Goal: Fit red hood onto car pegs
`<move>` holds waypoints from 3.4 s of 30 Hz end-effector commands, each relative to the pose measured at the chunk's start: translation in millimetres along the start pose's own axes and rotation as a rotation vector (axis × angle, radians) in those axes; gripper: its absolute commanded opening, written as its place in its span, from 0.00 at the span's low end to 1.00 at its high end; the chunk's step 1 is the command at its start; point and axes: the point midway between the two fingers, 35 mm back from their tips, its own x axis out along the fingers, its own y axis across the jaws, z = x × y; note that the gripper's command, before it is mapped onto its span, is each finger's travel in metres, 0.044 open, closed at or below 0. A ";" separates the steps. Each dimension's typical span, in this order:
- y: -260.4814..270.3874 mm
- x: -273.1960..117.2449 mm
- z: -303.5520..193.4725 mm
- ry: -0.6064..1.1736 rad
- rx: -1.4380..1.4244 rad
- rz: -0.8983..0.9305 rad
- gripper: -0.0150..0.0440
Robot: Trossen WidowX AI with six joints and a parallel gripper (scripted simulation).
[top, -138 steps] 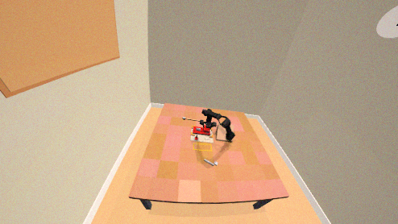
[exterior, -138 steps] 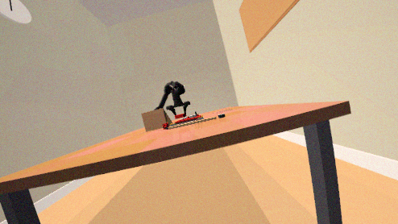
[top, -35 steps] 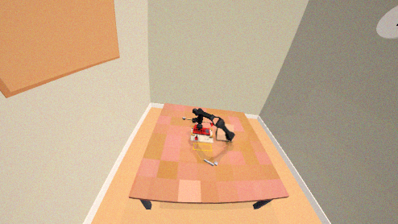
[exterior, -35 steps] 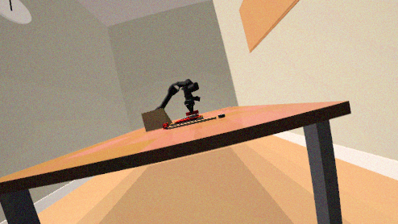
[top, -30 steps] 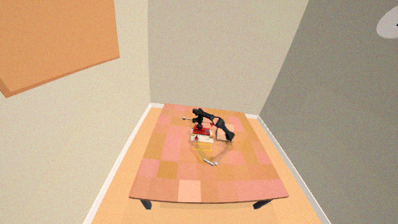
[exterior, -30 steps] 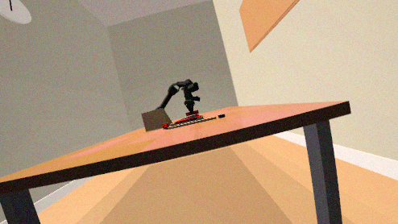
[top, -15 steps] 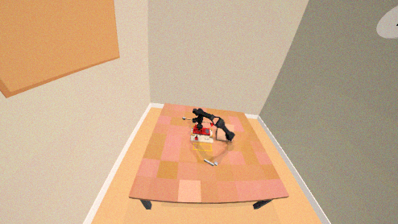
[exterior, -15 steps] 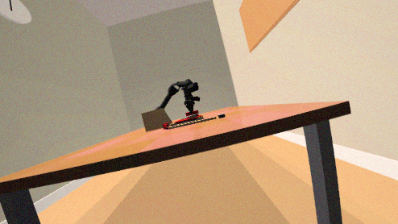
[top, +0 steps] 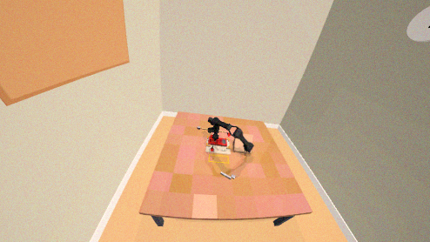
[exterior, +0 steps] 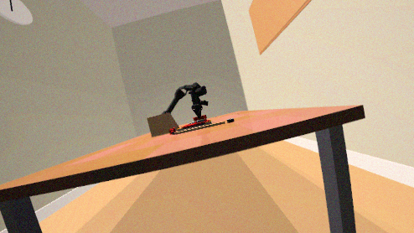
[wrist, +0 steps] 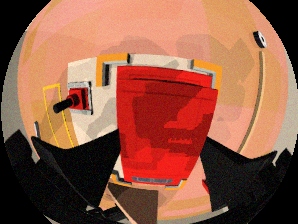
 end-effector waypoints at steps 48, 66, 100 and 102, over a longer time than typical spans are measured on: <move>0.2 15.6 0.4 -0.001 0.000 0.000 0.25; 0.2 16.1 0.1 0.000 0.000 0.000 1.00; -0.4 -54.7 -0.7 -0.006 0.000 0.001 1.00; -0.4 -54.7 -0.7 -0.006 0.000 0.001 1.00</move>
